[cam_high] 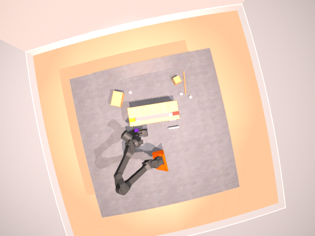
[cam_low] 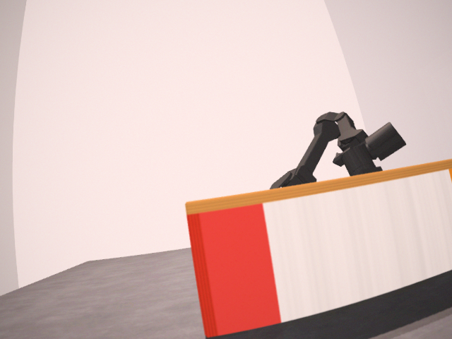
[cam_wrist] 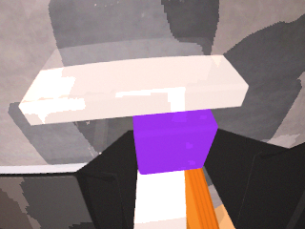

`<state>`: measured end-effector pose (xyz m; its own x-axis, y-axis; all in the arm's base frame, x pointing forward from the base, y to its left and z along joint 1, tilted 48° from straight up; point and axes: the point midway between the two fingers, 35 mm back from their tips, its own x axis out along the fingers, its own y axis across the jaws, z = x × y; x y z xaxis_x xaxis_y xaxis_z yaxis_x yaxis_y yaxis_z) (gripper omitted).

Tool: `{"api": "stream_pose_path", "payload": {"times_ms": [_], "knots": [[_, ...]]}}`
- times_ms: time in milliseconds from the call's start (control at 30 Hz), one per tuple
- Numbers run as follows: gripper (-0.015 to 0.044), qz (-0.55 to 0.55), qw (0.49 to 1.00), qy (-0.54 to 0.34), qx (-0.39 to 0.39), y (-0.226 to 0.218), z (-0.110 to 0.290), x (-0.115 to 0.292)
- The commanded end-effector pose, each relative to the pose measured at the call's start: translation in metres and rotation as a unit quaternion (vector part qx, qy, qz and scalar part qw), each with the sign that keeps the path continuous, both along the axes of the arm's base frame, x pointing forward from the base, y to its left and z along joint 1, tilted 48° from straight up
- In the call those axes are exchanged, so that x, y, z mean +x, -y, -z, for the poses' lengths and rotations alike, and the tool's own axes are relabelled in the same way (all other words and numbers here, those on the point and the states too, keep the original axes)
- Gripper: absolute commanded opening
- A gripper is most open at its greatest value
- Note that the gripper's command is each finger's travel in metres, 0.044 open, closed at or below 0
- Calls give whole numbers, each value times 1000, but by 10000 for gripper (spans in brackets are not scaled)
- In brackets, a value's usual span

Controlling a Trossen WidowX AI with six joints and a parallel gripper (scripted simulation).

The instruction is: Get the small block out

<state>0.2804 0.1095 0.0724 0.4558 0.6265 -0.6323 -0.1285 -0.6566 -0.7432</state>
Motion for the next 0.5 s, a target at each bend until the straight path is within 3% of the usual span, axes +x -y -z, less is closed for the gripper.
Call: {"api": "stream_pose_path", "payload": {"times_ms": [0,100,467], "knots": [[62,1,1000,-1,0,-1,1,0],[3,12,1000,-9,4,2,1,0],[0,6,1000,-6,-1,34,-28,0]]}}
